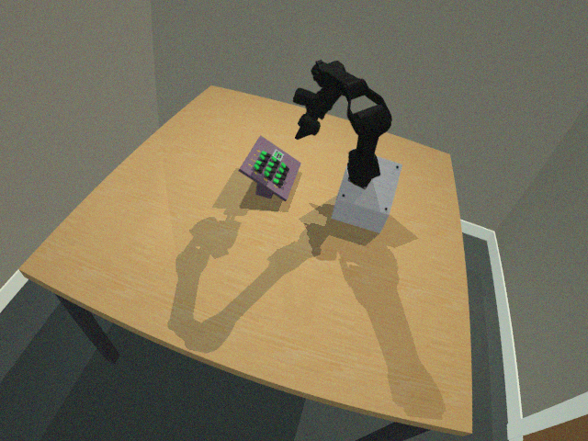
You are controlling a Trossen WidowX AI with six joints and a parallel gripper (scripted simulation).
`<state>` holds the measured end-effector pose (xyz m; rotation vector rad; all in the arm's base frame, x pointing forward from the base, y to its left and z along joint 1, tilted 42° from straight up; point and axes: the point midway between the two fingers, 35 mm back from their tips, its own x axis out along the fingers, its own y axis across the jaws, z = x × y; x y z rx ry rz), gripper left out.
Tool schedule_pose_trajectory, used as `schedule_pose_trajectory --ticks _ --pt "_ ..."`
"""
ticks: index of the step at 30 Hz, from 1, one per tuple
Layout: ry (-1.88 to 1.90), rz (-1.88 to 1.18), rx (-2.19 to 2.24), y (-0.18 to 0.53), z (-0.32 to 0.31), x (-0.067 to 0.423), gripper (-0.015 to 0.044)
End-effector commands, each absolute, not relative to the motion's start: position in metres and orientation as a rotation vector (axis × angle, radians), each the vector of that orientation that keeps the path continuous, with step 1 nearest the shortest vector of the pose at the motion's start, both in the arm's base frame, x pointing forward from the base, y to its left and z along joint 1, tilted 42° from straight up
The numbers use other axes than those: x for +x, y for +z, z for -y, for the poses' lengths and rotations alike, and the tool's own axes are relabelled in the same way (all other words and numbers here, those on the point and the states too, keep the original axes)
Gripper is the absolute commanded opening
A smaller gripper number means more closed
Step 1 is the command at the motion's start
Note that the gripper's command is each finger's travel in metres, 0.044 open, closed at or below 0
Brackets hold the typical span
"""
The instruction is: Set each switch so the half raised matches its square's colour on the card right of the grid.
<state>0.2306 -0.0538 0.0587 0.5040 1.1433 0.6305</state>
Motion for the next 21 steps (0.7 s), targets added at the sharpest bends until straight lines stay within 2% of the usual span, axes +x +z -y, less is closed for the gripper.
schedule_pose_trajectory --ticks 1,10,15,21 --pt "0.629 -1.144 0.503 0.058 0.052 0.232 0.0374" --pt "0.609 -1.139 0.52 0.036 -0.031 0.275 0.0137" --pt "0.614 -1.135 0.526 0.035 -0.039 0.276 0.0006" --pt "0.609 -1.124 0.528 0.023 -0.051 0.282 0.0"
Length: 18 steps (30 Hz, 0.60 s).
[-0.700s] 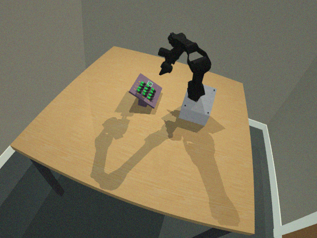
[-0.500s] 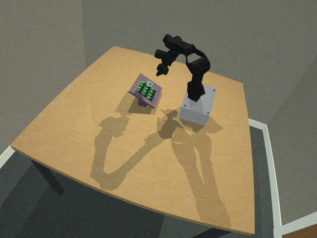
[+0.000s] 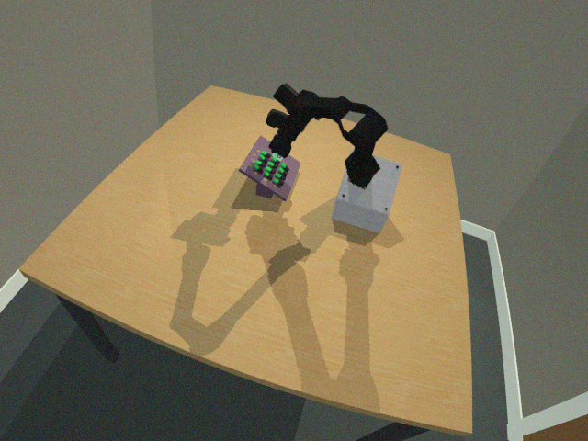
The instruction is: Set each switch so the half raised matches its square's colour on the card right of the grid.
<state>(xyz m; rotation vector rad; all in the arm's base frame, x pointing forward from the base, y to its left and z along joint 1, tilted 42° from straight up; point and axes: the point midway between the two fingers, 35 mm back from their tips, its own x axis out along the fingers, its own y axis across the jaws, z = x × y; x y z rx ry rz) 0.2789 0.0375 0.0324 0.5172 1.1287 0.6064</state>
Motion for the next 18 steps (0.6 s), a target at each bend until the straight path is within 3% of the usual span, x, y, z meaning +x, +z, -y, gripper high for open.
schedule_pose_trajectory --ticks 1,18 --pt "0.607 -1.116 0.531 0.017 -0.058 0.284 0.0" --pt "0.607 -1.109 0.534 0.004 -0.072 0.289 0.0"
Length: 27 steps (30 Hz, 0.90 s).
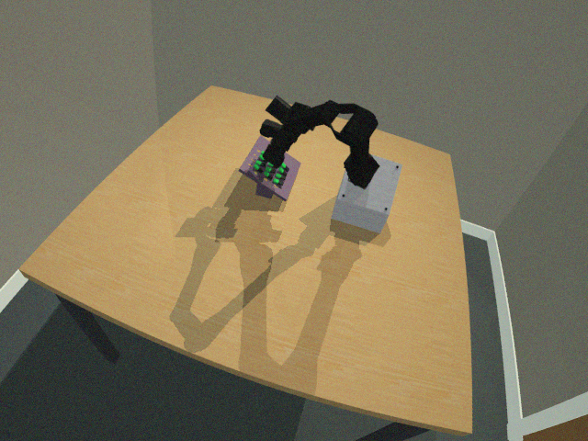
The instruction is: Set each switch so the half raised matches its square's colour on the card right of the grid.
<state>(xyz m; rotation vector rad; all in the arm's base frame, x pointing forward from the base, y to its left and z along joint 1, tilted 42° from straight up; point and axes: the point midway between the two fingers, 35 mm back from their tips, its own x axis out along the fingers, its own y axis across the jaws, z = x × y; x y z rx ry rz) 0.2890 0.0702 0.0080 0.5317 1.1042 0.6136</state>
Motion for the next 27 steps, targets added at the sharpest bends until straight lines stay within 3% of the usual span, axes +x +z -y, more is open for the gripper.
schedule_pose_trajectory --ticks 1,27 --pt "0.607 -1.109 0.534 0.0032 -0.073 0.2896 0.0" --pt "0.607 -1.109 0.535 -0.0038 -0.0802 0.2927 0.0"
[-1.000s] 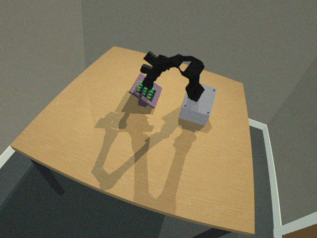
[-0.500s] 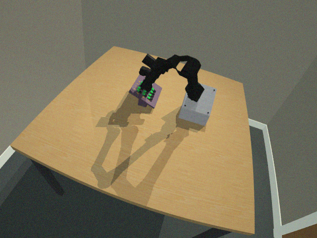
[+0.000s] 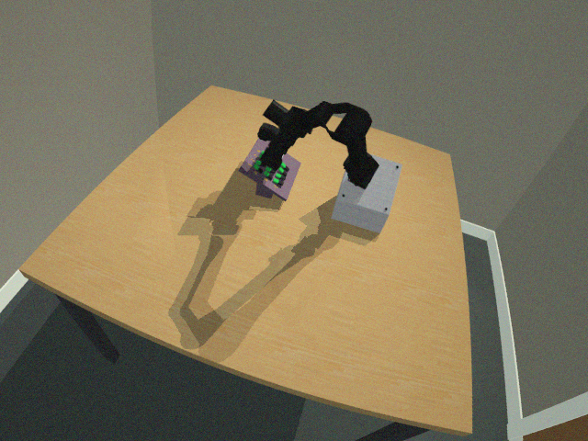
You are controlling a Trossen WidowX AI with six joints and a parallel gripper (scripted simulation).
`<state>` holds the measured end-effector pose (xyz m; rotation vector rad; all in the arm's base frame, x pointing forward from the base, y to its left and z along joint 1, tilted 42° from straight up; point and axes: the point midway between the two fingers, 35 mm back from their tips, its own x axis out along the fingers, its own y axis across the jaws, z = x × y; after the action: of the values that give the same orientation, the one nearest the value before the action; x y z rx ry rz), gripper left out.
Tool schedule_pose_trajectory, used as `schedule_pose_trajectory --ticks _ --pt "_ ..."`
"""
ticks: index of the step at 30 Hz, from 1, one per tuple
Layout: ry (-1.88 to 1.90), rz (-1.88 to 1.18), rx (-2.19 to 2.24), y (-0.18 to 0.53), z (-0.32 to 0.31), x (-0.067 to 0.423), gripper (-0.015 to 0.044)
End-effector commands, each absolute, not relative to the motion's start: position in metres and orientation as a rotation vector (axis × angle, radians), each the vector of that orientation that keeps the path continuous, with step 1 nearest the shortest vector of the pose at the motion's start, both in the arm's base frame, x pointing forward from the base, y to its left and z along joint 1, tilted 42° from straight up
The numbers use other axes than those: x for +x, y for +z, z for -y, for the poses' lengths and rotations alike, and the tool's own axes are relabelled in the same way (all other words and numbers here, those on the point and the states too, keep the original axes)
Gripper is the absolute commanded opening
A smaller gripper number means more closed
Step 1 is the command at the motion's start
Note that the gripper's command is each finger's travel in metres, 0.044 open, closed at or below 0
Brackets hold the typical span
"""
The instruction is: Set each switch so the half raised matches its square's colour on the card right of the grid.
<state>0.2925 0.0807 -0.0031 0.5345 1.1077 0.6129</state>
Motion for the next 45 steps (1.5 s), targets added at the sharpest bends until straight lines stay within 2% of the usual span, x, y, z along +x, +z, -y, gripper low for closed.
schedule_pose_trajectory --ticks 1,45 --pt "0.607 -1.109 0.535 -0.0038 -0.0802 0.2927 0.0" --pt "0.607 -1.109 0.535 -0.0074 -0.084 0.2943 0.0"
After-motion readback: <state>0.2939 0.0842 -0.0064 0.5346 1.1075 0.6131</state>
